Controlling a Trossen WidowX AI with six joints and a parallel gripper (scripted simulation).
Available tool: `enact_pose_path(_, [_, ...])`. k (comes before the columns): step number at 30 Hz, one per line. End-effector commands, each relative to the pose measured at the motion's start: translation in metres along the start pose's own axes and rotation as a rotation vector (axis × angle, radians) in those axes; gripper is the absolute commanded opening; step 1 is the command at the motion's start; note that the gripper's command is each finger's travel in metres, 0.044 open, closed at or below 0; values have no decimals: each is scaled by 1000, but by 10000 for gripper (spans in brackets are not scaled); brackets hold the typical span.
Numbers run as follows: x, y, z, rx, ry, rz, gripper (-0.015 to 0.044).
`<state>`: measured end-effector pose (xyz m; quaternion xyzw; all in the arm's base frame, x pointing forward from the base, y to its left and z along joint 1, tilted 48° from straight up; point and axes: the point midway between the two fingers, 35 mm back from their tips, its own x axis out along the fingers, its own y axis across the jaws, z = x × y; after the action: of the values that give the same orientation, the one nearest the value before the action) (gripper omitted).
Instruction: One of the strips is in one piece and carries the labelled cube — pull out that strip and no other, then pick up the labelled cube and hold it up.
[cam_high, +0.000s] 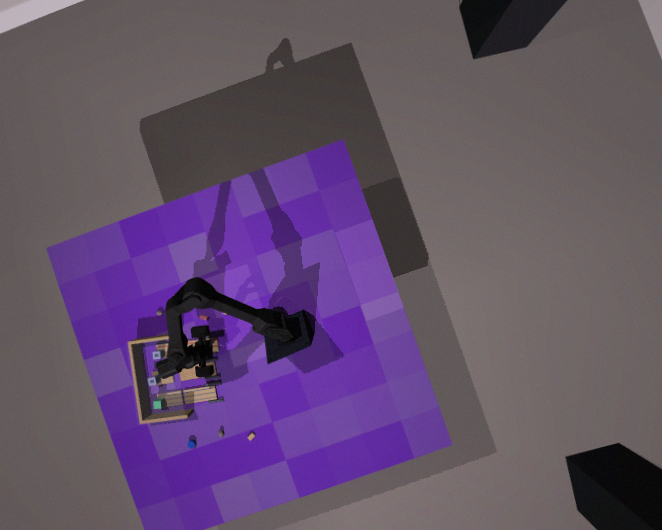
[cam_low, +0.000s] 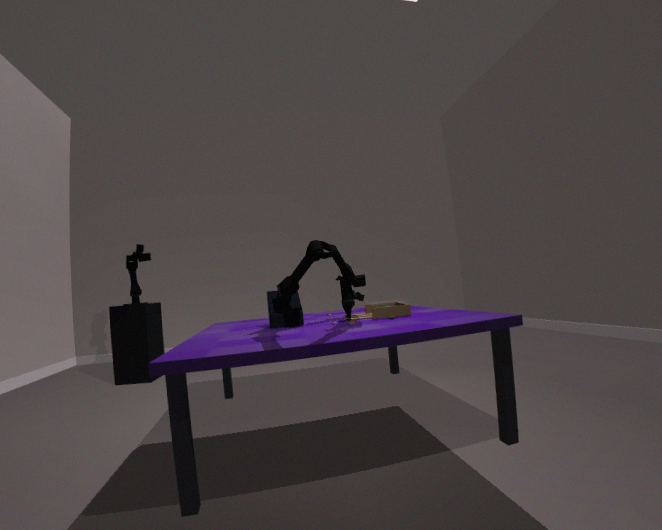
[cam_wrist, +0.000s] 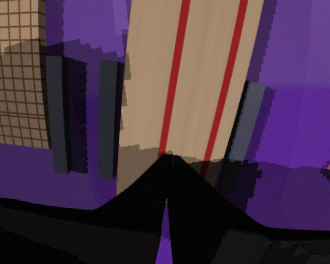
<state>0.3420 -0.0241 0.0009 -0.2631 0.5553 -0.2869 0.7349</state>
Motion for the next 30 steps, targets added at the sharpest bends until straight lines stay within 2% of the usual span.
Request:
enact_pose_path(1, [4,-1,-12,-3,15,-6,0])
enact_pose_path(30, [5,-2,-56,-5,17,-6,0])
